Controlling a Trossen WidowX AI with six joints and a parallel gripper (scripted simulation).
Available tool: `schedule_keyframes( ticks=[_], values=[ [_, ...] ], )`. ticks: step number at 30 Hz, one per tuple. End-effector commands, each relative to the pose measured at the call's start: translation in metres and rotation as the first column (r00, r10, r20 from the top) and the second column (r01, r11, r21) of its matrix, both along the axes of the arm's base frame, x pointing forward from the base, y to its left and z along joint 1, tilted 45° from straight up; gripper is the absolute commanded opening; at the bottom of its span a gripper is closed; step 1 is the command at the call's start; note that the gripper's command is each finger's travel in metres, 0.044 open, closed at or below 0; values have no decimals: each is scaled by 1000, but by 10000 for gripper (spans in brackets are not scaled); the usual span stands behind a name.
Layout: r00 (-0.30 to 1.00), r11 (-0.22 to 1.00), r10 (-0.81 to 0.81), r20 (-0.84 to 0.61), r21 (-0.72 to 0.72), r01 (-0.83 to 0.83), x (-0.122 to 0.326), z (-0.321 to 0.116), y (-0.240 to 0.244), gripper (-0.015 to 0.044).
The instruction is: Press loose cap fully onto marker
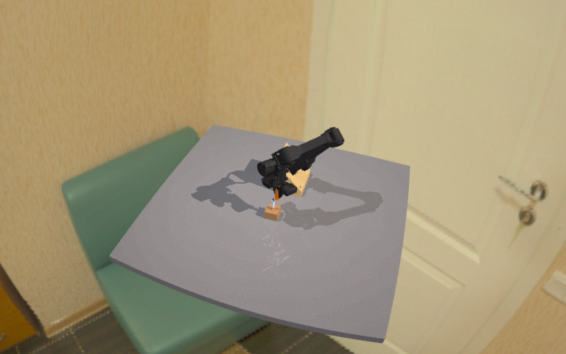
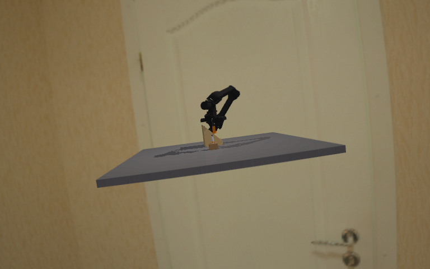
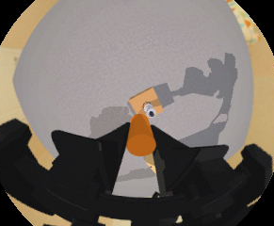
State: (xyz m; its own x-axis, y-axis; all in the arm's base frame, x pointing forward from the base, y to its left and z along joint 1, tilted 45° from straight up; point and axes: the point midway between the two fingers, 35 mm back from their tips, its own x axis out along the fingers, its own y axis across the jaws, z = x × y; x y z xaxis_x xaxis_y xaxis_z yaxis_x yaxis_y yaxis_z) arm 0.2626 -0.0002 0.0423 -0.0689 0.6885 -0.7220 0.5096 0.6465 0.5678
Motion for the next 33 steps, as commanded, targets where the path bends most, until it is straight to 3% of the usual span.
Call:
schedule_keyframes(
  ticks=[1,33],
  values=[
    [1000,1000,12,4,6,-12,1,-4,-14,0],
    [1000,1000,20,7,17,-20,-1,-32,0,0]
  ],
)
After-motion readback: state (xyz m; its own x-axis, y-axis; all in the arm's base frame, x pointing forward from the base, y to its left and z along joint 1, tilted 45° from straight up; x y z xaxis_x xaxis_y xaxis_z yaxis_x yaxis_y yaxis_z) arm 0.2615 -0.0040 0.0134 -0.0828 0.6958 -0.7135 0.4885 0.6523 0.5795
